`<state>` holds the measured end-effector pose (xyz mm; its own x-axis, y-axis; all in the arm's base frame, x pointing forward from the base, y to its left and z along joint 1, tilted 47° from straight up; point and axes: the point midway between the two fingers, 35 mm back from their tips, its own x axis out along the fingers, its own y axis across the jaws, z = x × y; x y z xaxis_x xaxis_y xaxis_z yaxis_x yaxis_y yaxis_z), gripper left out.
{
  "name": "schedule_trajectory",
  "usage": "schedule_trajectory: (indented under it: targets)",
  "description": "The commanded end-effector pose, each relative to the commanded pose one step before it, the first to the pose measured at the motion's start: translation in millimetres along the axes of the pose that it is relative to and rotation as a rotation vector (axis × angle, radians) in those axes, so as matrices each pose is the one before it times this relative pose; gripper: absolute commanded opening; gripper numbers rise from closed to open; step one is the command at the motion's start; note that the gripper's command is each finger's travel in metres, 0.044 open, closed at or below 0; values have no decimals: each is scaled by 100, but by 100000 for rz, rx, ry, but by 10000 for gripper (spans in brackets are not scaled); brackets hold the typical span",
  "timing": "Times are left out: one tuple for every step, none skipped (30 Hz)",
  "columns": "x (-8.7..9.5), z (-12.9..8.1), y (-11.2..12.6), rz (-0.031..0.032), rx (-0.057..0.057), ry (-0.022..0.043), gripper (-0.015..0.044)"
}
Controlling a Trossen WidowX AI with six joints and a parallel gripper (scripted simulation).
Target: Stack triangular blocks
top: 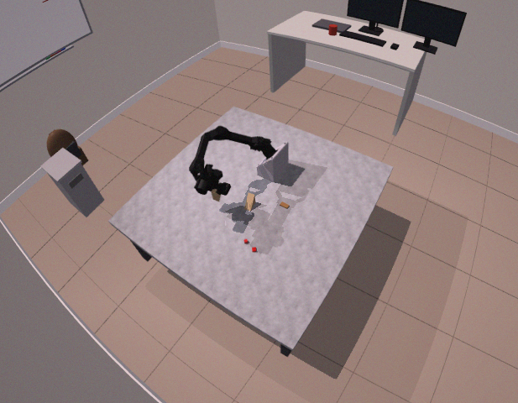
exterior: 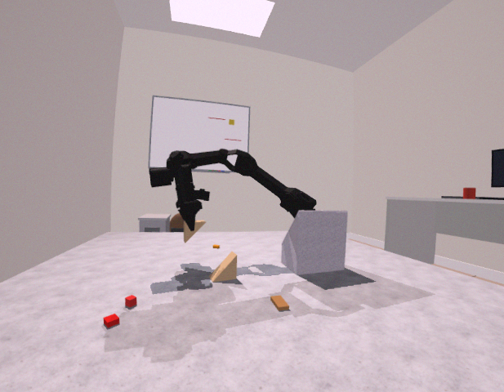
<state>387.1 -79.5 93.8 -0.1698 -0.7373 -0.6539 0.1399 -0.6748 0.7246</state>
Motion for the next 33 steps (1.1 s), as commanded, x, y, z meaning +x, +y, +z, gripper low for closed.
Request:
schedule_trajectory:
  targets:
    - [-686, -238, -1805, -882, -1276, 423, 0]
    - [-156, -55, -456, -138, -39, 75, 0]
    - [-154, -49, -456, -131, -38, 68, 0]
    - [-153, -43, -456, -123, -36, 61, 0]
    - [-156, -38, -470, -119, -35, 55, 0]
    - [-155, -32, -471, -111, -33, 48, 0]
    - [-153, -26, -471, -102, -31, 41, 0]
    - [-152, -20, -471, -94, -29, 34, 0]
    - [-150, -13, -471, -85, -27, 27, 0]
    - [-149, -7, -470, -76, -24, 20, 0]
    - [-147, -1, -470, -67, -22, 14, 0]
    - [-145, 5, -469, -58, -20, 8, 0]
    - [-144, 12, -469, -49, -17, 2, 0]
    - [-142, 18, -468, -39, -14, -4, 0]
    - [-141, 22, -464, -29, -11, -10, 0]
    - [-139, 28, -464, -19, -8, -15, 0]
    - [-138, 34, -463, -10, -5, -20, 0]
    - [-136, 40, -462, 0, -2, -25, 0]
    - [-134, 46, -461, 10, 1, -30, 0]
    - [-132, 52, -460, 20, 4, -35, 0]
    - [-131, 58, -458, 29, 7, -39, 0]
    - [-129, 64, -457, 39, 11, -43, 0]
    - [-127, 70, -455, 50, 14, -47, 0]
    - [-126, 76, -454, 60, 18, -50, 0]
    - [-145, 24, -465, 75, -24, 3, 0]
    - [-147, 31, -479, 87, -21, 0, 0]
    - [-145, 38, -478, 96, -18, -3, 0]
    - [-144, 44, -478, 106, -14, -5, 0]
    - [-142, 51, -477, 116, -10, -8, 0]
    - [-140, 58, -476, 125, -7, -10, 0]
    - [-138, 64, -475, 135, -3, -12, 0]
    - [-113, 58, -392, 119, 1, -11, 0]
    - [-67, 37, -235, 75, 2, -7, 0]
